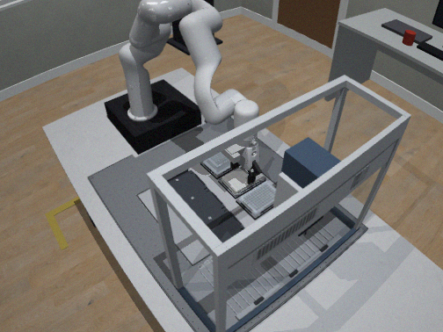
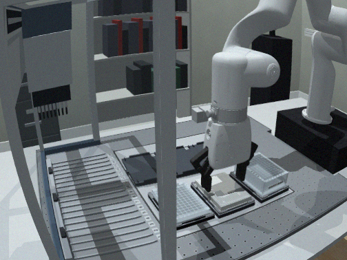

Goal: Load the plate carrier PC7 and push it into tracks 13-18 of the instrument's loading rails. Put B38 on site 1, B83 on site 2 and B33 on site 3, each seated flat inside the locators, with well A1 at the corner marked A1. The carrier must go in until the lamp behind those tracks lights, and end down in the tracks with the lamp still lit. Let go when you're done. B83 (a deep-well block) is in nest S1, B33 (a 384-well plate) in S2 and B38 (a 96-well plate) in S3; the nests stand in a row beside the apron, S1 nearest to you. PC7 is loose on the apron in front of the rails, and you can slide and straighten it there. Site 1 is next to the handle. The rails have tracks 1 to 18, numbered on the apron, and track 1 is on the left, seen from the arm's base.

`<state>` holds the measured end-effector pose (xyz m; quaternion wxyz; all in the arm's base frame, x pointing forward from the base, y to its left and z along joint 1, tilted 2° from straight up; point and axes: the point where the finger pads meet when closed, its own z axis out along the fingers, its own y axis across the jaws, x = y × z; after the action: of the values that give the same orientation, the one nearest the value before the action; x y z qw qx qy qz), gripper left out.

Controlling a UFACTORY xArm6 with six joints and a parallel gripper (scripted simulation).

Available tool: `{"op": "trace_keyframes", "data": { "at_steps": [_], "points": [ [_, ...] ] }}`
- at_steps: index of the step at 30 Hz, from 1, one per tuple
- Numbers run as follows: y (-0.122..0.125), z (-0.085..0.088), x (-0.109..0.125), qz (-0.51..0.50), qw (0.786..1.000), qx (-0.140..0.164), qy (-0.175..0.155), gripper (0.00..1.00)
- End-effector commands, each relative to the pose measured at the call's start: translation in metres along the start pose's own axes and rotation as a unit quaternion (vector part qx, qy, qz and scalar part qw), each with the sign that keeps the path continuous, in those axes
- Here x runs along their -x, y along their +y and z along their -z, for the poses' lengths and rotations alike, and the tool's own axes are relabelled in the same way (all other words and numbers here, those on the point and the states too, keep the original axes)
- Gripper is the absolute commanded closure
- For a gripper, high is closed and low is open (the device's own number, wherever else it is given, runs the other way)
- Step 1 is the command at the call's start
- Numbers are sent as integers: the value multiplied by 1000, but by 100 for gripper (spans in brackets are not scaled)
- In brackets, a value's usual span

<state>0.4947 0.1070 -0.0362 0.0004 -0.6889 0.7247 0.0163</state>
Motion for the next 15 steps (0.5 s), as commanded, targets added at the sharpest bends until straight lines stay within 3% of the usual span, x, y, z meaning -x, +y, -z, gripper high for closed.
{"op": "trace_keyframes", "data": {
  "at_steps": [1, 15],
  "points": [
    [-2, -1, 1, 0, 1000, -3, -1, 0],
    [-2, -9, 1, 0, 1000, -2, -1, 0]
  ]
}}
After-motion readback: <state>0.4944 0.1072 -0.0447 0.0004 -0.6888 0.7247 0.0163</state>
